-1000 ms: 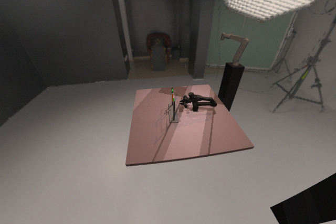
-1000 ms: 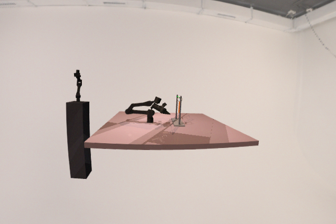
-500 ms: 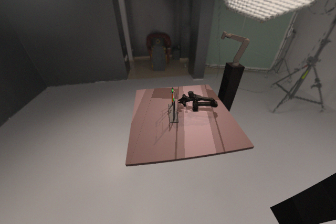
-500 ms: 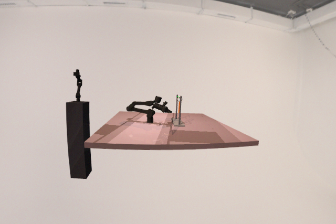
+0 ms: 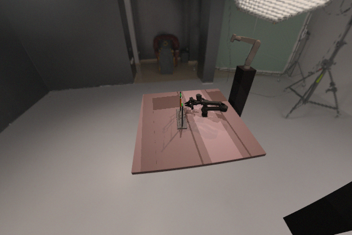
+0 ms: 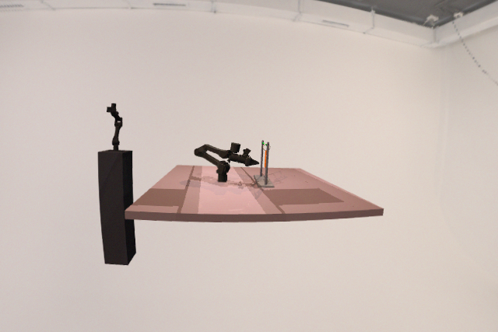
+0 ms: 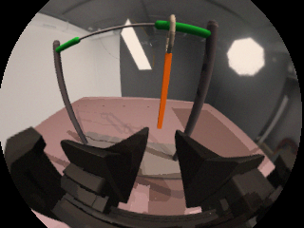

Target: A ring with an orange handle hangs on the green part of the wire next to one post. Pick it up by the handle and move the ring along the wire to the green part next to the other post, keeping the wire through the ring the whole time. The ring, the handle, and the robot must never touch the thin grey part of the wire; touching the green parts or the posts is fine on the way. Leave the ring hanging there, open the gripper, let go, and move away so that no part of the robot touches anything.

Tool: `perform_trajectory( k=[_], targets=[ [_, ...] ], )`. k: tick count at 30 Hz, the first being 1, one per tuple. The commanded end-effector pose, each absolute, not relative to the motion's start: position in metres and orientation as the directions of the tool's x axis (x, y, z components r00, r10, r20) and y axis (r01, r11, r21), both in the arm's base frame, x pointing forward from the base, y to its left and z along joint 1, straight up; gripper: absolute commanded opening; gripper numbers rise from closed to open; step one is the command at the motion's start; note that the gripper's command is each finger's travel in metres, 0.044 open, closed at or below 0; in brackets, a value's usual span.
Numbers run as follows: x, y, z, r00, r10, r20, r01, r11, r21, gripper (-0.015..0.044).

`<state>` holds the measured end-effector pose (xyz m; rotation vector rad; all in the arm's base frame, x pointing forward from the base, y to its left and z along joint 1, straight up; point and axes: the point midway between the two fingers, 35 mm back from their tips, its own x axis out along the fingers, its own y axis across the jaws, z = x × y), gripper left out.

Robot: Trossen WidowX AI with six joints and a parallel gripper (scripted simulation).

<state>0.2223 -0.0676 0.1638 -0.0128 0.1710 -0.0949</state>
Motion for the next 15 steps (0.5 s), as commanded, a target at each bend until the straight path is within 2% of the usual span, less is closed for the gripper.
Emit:
perform_trajectory(
  k=[1,15],
  targets=[
    [0.224,-0.068,0.163,0.984,-0.075,-0.164,0.075,0.997,-0.006,0.016],
    [0.241,-0.073,0.164,0.984,-0.075,-0.164,0.075,0.997,-0.006,0.016]
  ],
)
